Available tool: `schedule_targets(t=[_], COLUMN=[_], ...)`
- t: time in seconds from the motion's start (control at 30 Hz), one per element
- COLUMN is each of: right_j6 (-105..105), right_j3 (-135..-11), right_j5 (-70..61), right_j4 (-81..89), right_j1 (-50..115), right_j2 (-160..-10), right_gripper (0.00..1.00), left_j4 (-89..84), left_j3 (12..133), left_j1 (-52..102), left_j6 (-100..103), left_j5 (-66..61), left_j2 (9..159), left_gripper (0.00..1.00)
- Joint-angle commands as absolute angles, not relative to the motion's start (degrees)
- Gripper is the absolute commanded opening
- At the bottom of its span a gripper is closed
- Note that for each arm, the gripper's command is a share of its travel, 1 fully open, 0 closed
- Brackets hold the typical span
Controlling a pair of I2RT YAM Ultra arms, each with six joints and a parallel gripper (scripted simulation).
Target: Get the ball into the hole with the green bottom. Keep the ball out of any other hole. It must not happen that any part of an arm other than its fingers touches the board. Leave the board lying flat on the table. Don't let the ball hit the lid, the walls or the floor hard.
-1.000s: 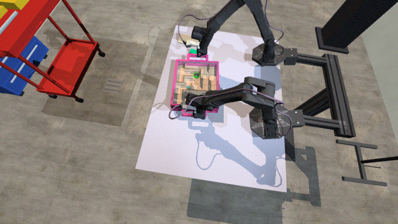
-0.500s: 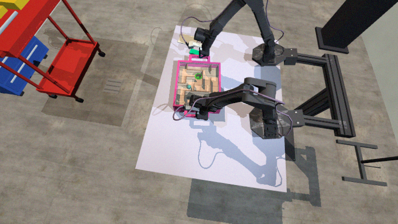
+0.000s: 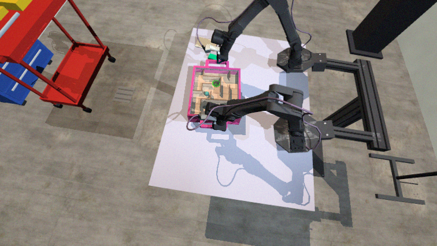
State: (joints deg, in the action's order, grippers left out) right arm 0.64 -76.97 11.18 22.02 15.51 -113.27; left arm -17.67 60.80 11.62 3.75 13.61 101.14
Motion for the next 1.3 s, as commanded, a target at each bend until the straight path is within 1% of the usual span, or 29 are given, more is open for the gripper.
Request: schedule_targets(t=[0.0, 0.03, 0.1, 0.17, 0.23, 0.3, 0.33, 0.37, 0.43, 0.5, 0.53, 0.67, 0.7, 0.83, 0.87, 0.93, 0.97, 1.03, 1.07, 1.1, 1.13, 1.17, 1.2, 1.23, 1.27], right_j6=[-0.09, -0.09, -0.58, 0.55, 0.55, 1.66, 1.66, 1.44, 1.83, 1.95, 1.41, 1.54, 0.37, 0.73, 0.97, 0.25, -0.38, -0.37, -0.32, 0.17, 0.52, 0.39, 0.68, 0.59, 0.97], right_j3=[-81.75, -80.20, -79.35, -80.18, -80.18, -81.51, -79.35, -75.76, -77.42, -78.30, -78.29, -79.57, -75.17, -77.59, -79.04, -79.84, -78.23, -77.86, -73.74, -76.00, -77.52, -77.82, -77.76, -73.15, -73.90], right_j5=[8.34, 10.07, 8.17, 9.62, 9.62, 13.45, 14.08, 14.85, 16.08, 17.23, 16.11, 14.93, 13.95, 14.69, 12.97, 11.22, 10.77, 9.47, 8.96, 8.20, 7.55, 6.97, 8.24, 8.78, 11.59], right_j4=[20.94, 17.38, 15.07, 17.71, 17.71, 22.85, 18.05, 17.38, 18.13, 18.26, 18.04, 20.28, 16.15, 17.99, 19.74, 20.03, 15.88, 15.11, 13.20, 14.25, 15.60, 14.92, 15.32, 12.97, 12.76], right_j1=[15.56, 16.27, 15.92, 16.39, 16.39, 17.26, 17.52, 17.84, 18.49, 19.05, 18.91, 18.90, 18.76, 18.69, 18.41, 16.73, 16.60, 16.24, 16.17, 16.04, 15.96, 15.87, 16.11, 16.21, 16.84], right_j2=[-110.15, -109.04, -108.38, -108.66, -108.66, -108.84, -107.56, -108.39, -107.37, -106.37, -106.34, -106.87, -106.88, -106.53, -106.55, -107.32, -106.48, -106.90, -108.07, -111.24, -111.12, -110.21, -109.41, -109.29, -108.30], right_gripper=[0.00, 0.00, 0.00, 0.00, 0.00, 0.00, 0.00, 0.00, 0.00, 0.00, 0.00, 0.00, 0.00, 0.00, 0.00, 0.00, 0.00, 0.00, 0.00, 0.00, 0.00, 0.00, 0.00, 0.00, 0.00], left_j4=[-19.87, -14.09, -13.52, -14.28, -14.28, -14.88, -10.41, -8.63, -7.93, -6.59, -7.48, -10.09, -6.48, -7.72, -11.05, -15.40, -10.63, -11.33, -9.89, -12.30, -16.07, -16.16, -14.54, -10.78, -8.77], left_j3=[65.21, 63.70, 63.28, 63.61, 63.61, 64.02, 59.77, 59.25, 59.02, 58.77, 59.29, 60.76, 59.35, 59.17, 60.63, 61.41, 60.30, 60.79, 60.10, 60.86, 61.65, 61.37, 61.40, 60.34, 57.27], left_j1=[14.22, 14.07, 14.58, 14.07, 14.07, 11.49, 11.35, 11.00, 10.56, 10.33, 11.19, 11.48, 11.74, 11.38, 12.03, 12.52, 12.93, 13.57, 13.89, 14.11, 14.28, 14.55, 14.38, 14.45, 14.09], left_j6=[5.30, 4.45, 5.09, 3.74, 3.74, 3.04, 2.50, 2.18, 1.99, 1.95, 2.32, 3.40, 2.38, 3.21, 4.00, 4.51, 4.64, 4.62, 4.30, 4.37, 4.45, 4.75, 3.86, 3.56, 2.64], left_j5=[16.16, 14.62, 16.65, 13.51, 13.51, 10.40, 10.09, 9.50, 8.08, 6.88, 7.90, 8.09, 8.64, 8.14, 11.11, 13.02, 13.72, 15.02, 15.77, 16.32, 16.85, 17.49, 15.95, 15.71, 12.52], left_j2=[98.06, 96.61, 96.27, 96.77, 96.77, 97.43, 97.47, 97.23, 97.44, 100.73, 98.63, 97.89, 96.92, 98.24, 97.89, 98.01, 96.86, 96.62, 96.11, 96.44, 96.79, 96.64, 96.49, 95.49, 96.11], left_gripper=[0.00, 0.00, 0.00, 0.00, 0.00, 0.00, 0.00, 0.00, 0.00, 0.00, 0.00, 0.00, 0.00, 0.00, 0.00, 0.00, 0.00, 0.00, 0.00, 0.00, 0.00, 0.00, 0.00, 0.00, 0.00])
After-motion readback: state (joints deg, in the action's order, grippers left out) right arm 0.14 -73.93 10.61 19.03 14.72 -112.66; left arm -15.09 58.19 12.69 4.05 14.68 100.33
